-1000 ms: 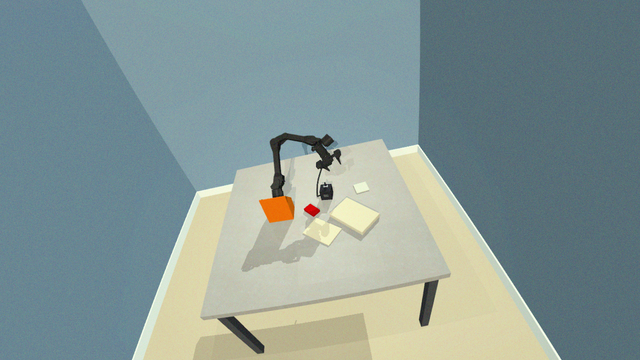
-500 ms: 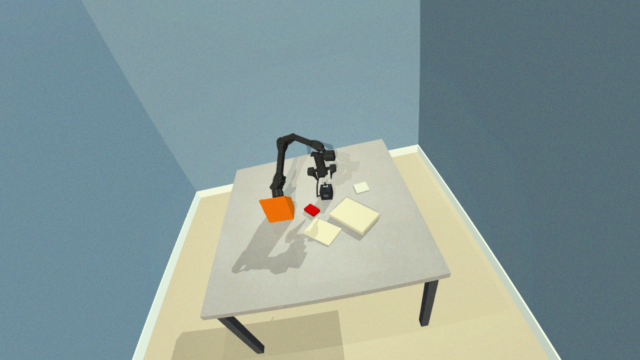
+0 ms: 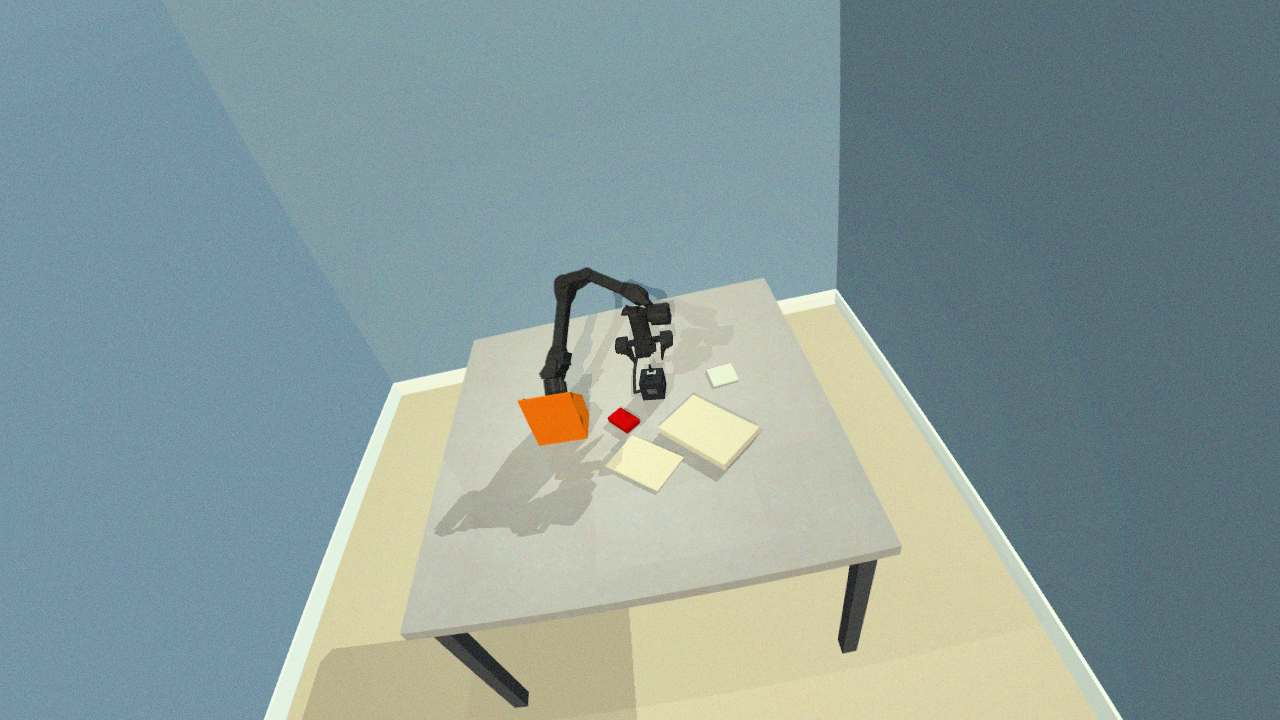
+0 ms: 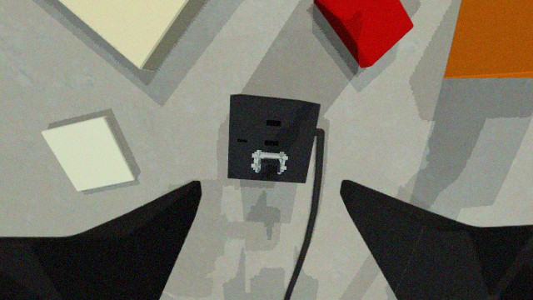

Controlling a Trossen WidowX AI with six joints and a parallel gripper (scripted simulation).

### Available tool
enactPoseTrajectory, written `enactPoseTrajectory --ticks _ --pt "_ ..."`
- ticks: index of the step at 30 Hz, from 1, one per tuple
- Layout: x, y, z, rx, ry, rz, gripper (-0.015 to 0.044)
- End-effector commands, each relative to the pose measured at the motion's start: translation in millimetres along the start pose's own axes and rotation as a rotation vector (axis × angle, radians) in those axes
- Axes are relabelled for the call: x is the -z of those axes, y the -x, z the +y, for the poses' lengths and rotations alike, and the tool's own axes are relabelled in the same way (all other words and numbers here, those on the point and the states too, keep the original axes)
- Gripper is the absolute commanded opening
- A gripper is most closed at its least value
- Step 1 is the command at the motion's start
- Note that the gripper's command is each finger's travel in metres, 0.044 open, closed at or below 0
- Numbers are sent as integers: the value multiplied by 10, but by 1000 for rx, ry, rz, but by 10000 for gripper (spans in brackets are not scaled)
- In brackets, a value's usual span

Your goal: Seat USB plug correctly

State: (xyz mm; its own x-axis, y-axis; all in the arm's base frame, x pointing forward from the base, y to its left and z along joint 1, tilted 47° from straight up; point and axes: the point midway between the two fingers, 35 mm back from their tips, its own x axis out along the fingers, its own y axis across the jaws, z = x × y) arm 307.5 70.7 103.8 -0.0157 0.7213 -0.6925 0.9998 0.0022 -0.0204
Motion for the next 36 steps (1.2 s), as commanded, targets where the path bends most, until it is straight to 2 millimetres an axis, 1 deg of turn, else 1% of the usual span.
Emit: enactPoseTrajectory --ticks 1,17,23,36 --pt "7 -54 -9 3 -7 7 440" --pt "7 -211 -11 3 -7 8 440" --pt "7 -223 -11 3 -7 8 440" --pt "1 -207 -8 2 0 1 99"
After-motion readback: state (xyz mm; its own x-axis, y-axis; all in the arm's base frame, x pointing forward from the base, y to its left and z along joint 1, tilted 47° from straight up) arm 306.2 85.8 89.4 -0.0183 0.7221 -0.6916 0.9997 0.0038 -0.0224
